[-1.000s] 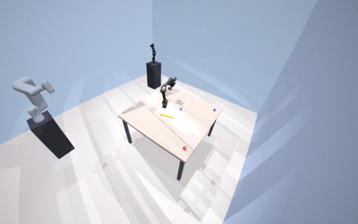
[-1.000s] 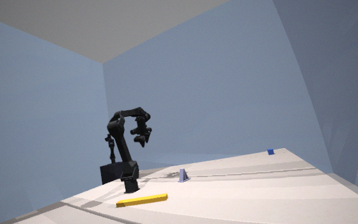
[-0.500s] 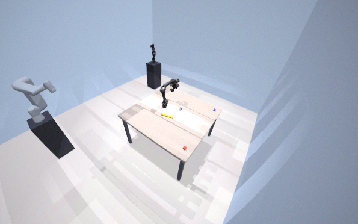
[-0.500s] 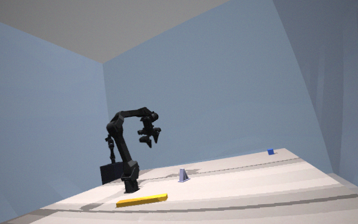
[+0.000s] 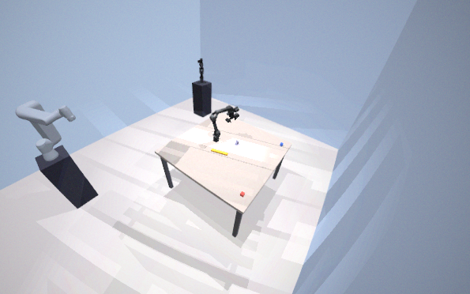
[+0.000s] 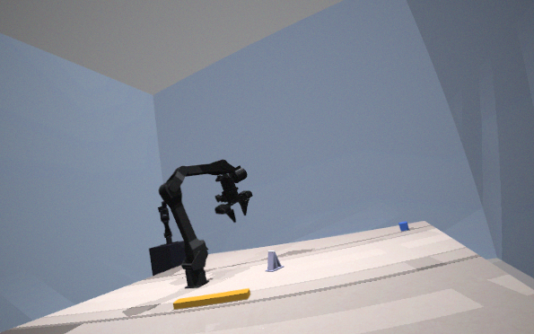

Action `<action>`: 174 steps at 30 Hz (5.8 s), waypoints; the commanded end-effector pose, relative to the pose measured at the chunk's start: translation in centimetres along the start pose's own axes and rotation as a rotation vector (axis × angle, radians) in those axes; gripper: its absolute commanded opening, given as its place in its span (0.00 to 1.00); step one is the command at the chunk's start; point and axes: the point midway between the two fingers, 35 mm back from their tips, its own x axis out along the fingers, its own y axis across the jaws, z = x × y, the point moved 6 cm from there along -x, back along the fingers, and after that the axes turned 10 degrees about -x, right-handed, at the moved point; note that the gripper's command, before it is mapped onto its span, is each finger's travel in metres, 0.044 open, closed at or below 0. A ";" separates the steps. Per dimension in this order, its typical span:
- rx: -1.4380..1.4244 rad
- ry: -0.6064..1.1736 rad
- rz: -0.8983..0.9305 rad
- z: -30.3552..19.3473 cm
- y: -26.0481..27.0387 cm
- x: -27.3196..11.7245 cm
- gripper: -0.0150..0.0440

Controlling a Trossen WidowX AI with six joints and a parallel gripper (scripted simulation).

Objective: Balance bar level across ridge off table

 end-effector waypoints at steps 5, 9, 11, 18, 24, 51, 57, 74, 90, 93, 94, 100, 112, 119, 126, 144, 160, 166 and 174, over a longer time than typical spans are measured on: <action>0.150 0.059 0.013 -3.3 0.8 0.3 0.79; 0.220 0.084 0.015 -4.8 1.3 0.3 0.79; 0.255 0.097 0.017 -5.5 1.5 0.3 0.79; 0.377 0.139 0.020 -8.0 2.7 0.1 0.79; 0.485 0.173 0.023 -10.0 3.8 0.0 0.79; 0.975 0.311 0.033 -17.4 11.0 -1.3 0.79; 1.084 0.338 0.033 -18.5 12.9 -1.6 0.79; 1.396 0.407 0.032 -20.8 18.9 -2.7 0.79; 1.692 0.461 0.027 -21.3 24.9 -3.7 0.79; 1.747 0.470 0.026 -21.2 26.0 -3.8 0.79; 1.766 0.473 0.025 -21.2 26.4 -3.9 0.79; 1.877 0.489 0.022 -20.9 28.6 -4.2 0.79; 2.101 0.517 0.012 -19.6 32.9 -4.6 0.79; 2.231 0.530 0.005 -18.5 35.2 -4.8 0.79; 2.362 0.539 -0.004 -17.2 37.4 -4.9 0.79; 2.427 0.543 -0.008 -17.0 40.1 -0.9 0.79; 2.427 0.543 -0.008 -17.2 40.6 0.3 0.79; 2.427 0.543 -0.008 -17.4 41.0 1.2 0.79; 2.427 0.543 -0.008 -17.4 41.1 1.6 0.79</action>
